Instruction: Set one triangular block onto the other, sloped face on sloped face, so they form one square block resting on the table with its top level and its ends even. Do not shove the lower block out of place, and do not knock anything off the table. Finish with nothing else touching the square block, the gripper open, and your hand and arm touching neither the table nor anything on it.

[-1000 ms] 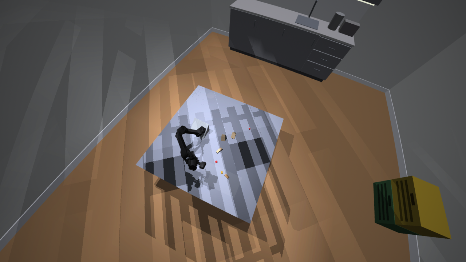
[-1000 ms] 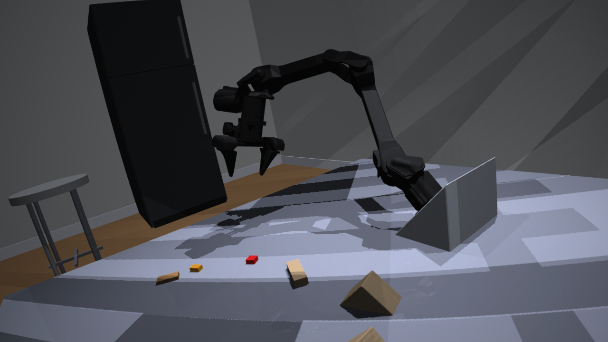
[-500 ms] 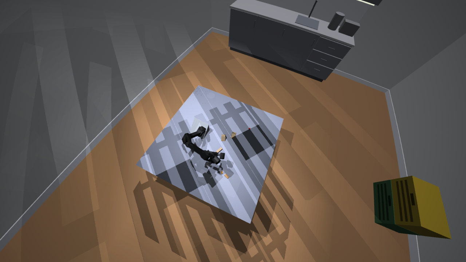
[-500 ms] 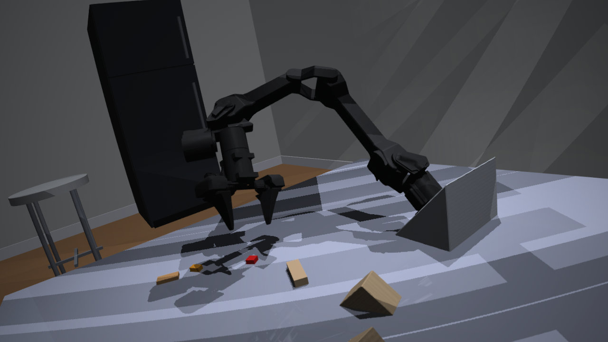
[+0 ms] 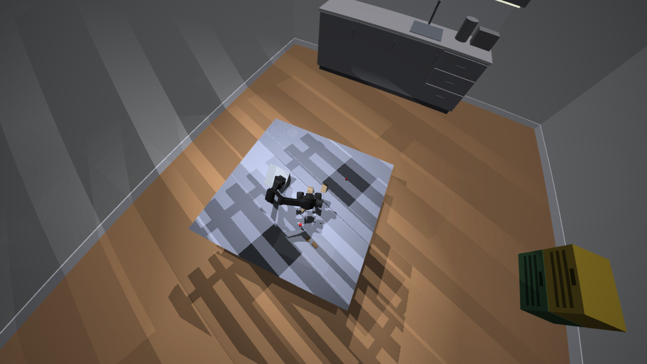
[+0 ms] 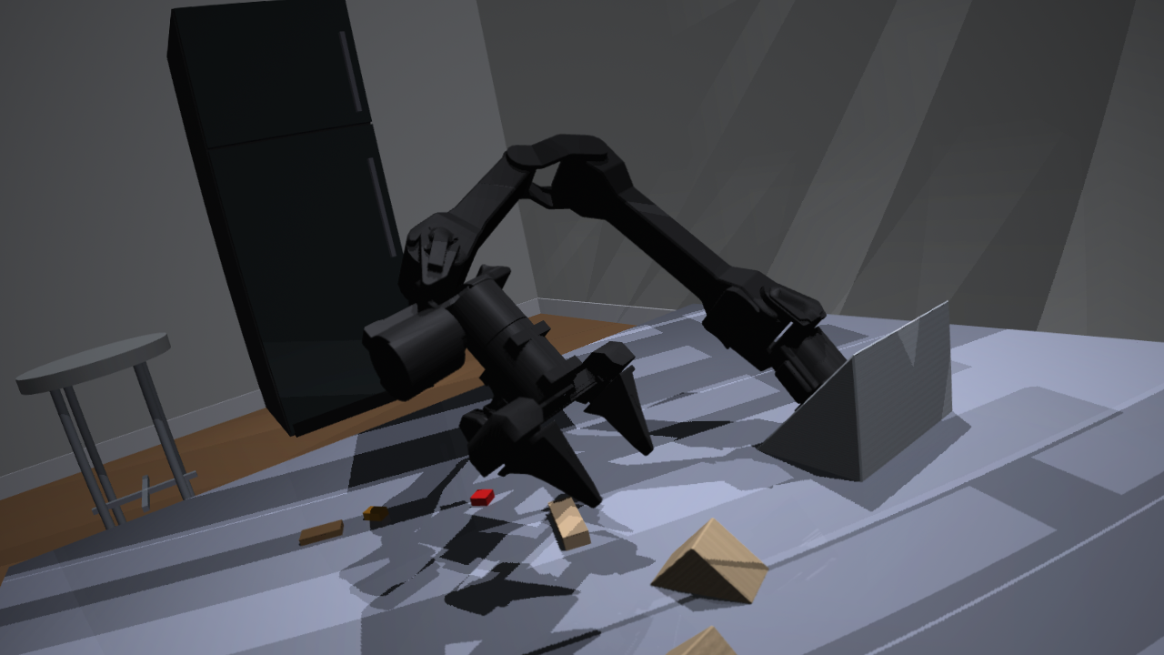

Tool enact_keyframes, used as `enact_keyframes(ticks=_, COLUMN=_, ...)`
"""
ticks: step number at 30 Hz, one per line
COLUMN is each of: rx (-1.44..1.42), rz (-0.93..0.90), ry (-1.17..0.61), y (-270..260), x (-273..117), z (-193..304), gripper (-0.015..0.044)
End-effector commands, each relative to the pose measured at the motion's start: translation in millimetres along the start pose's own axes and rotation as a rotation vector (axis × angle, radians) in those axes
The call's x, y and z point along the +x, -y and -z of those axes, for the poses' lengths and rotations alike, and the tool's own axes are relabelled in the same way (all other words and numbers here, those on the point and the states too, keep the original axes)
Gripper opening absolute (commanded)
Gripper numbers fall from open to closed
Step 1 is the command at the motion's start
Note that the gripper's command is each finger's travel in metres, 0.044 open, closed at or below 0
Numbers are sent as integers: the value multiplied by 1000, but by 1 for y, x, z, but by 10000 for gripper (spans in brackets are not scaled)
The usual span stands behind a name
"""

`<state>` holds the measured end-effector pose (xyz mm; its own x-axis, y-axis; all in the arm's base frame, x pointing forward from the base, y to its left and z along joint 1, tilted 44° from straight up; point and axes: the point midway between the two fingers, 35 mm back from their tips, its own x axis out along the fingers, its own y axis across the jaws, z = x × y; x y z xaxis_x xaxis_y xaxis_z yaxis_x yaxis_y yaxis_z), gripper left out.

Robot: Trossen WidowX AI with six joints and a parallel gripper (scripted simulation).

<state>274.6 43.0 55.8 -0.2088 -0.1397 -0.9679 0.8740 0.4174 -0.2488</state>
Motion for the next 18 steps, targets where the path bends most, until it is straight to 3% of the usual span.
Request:
enact_keyframes(ticks=1, rx=14, rz=16, ry=-16, y=1, x=4, z=5, gripper=440)
enact_keyframes(ticks=18, rx=14, rz=16, ry=-16, y=-3, x=31, z=4, gripper=440)
